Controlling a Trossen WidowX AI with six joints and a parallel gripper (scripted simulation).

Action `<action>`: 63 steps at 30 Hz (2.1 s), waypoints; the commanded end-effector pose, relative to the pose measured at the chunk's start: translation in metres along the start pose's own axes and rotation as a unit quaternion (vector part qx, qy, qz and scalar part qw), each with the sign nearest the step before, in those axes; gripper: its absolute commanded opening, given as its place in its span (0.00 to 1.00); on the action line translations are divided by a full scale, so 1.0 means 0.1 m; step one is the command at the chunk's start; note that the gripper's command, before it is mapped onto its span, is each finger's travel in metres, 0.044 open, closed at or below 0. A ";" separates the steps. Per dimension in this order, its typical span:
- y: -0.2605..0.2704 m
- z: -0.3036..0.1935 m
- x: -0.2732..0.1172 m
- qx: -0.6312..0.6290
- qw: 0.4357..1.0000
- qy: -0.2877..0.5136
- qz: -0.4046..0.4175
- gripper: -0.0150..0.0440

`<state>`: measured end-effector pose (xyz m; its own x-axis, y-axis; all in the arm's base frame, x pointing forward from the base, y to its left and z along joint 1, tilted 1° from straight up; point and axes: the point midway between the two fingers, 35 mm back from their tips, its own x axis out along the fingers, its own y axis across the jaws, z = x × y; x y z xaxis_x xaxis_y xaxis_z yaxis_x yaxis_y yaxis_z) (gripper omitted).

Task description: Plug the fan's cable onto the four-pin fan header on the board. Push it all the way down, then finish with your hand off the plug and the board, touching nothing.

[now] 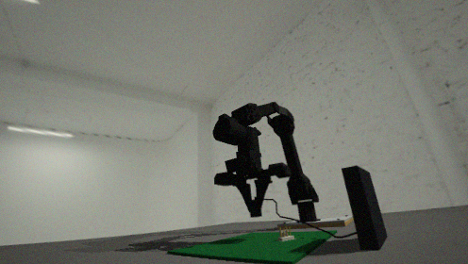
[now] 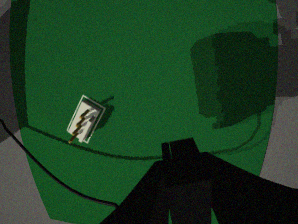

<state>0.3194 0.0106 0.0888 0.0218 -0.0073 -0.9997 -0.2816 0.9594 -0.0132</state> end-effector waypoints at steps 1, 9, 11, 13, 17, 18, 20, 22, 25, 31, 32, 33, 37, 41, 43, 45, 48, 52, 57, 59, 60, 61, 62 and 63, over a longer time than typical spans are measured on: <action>0.04 0.01 0.00 -0.072 0.997 0.001 -0.002 0.25; 0.12 0.04 0.00 -0.209 0.978 0.001 -0.001 0.25; 0.14 0.04 0.00 -0.243 0.970 0.001 -0.001 0.25; 0.16 0.05 0.00 -0.276 0.961 0.001 -0.001 0.25; 0.20 0.06 0.00 -0.342 0.940 0.001 -0.001 0.25; 0.21 0.07 0.00 -0.358 0.934 0.001 -0.001 0.25; 0.23 0.07 0.00 -0.390 0.921 0.001 0.000 0.25; 0.25 0.08 0.00 -0.422 0.907 0.001 0.000 0.25; 0.28 0.08 0.00 -0.468 0.884 0.001 0.000 0.25; 0.34 0.10 0.00 -0.557 0.831 0.000 0.000 0.25; 0.35 0.10 0.00 -0.571 0.821 0.000 0.000 0.25; 0.36 0.10 0.00 -0.585 0.811 0.000 0.000 0.25; 0.40 0.11 0.00 -0.640 0.769 0.000 0.000 0.25; 0.44 0.12 0.00 -0.691 0.723 0.000 0.000 0.25; 0.46 0.12 0.00 -0.716 0.698 0.000 0.000 0.25; 0.48 0.13 0.00 -0.739 0.673 0.000 0.001 0.25; 0.51 0.13 0.00 -0.773 0.634 0.000 0.001 0.25; 0.55 0.14 0.00 -0.815 0.579 -0.001 0.001 0.25; 0.61 0.15 0.00 -0.862 0.507 -0.001 0.001 0.25; 0.63 0.15 0.00 -0.879 0.477 -0.001 0.001 0.25; 0.64 0.15 0.00 -0.887 0.461 -0.001 0.001 0.25; 0.65 0.15 0.00 -0.895 0.446 -0.001 0.001 0.25; 0.66 0.16 0.00 -0.903 0.430 -0.001 0.001 0.25; 0.66 0.16 0.01 -0.905 0.425 -0.001 0.001 0.25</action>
<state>0.3162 0.0760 0.0875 0.0208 -0.0033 -0.9998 -0.6338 -0.7734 -0.0106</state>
